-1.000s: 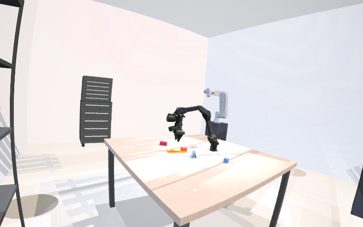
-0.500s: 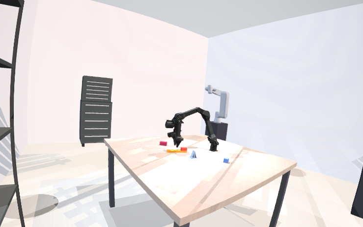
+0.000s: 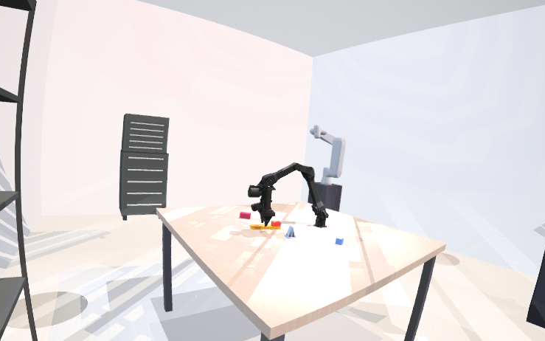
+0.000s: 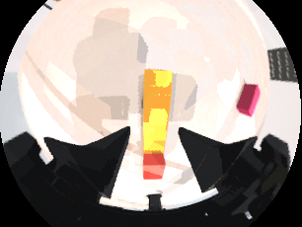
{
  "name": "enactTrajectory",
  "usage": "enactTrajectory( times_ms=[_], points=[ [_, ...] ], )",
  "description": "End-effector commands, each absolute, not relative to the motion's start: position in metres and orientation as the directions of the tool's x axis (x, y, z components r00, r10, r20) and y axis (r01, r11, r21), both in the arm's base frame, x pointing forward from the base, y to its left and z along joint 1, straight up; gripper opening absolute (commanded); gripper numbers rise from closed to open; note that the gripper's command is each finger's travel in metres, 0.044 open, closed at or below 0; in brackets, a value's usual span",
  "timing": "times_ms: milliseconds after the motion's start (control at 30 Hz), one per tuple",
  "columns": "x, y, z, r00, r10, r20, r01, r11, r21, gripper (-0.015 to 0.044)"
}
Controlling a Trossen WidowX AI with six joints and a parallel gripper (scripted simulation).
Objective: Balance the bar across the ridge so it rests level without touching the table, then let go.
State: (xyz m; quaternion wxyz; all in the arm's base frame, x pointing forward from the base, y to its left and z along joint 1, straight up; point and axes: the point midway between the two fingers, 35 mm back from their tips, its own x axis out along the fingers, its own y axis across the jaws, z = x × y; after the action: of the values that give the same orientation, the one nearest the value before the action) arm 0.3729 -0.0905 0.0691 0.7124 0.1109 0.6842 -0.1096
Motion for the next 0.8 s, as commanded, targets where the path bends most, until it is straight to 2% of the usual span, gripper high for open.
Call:
enactTrajectory(
  times_ms=[0,600,767],
  points=[
    [0.3730,-0.0915,0.0620,0.037,-0.009,-0.999,0.303,0.953,0.003,0.0315],
    [0.3730,-0.0915,0.0530,0.037,-0.009,-0.999,0.303,0.953,0.003,0.0315],
    [0.3727,-0.0905,0.0534,0.036,-0.004,-0.999,0.308,0.951,0.008,0.0184]
  ],
)
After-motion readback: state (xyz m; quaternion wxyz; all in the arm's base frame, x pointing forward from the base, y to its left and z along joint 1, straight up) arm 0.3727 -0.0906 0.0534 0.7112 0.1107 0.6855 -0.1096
